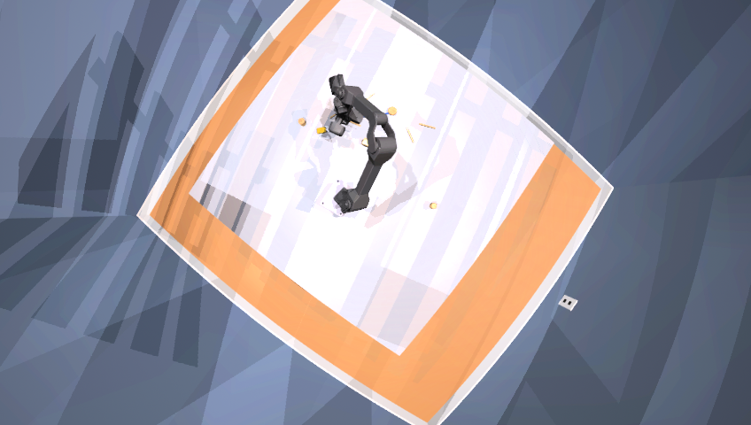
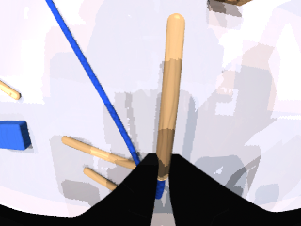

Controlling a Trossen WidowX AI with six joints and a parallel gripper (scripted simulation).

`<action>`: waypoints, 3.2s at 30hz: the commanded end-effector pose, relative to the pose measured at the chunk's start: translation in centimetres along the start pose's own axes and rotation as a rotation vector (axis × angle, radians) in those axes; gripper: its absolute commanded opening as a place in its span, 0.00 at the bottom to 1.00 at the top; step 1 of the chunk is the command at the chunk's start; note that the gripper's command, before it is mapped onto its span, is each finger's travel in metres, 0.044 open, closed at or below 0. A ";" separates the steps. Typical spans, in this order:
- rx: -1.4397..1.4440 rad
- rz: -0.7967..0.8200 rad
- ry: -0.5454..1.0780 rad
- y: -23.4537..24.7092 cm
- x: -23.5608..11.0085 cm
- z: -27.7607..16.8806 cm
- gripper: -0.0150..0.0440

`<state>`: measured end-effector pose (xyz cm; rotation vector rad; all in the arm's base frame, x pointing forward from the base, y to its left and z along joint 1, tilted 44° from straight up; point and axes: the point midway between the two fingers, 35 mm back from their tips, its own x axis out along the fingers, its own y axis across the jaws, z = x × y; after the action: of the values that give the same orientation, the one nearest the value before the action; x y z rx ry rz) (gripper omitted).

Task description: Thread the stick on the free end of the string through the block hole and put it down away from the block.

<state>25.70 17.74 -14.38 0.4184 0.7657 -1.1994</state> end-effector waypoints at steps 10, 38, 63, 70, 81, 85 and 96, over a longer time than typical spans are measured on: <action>-0.004 0.002 0.017 0.0 0.3 -0.7 0.25; -0.005 0.003 0.026 0.1 0.1 -4.4 0.25; -0.004 0.003 0.033 -0.2 0.1 -7.4 0.25; -0.004 0.002 0.033 -0.5 0.6 -7.2 0.25; -0.004 0.002 0.033 -1.4 1.6 -6.7 0.25; -0.004 0.002 0.032 -1.7 1.9 -6.6 0.25; -0.005 0.001 0.031 -2.6 2.9 -6.1 0.25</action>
<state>21.96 19.33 -20.39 0.4398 0.7956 -1.1951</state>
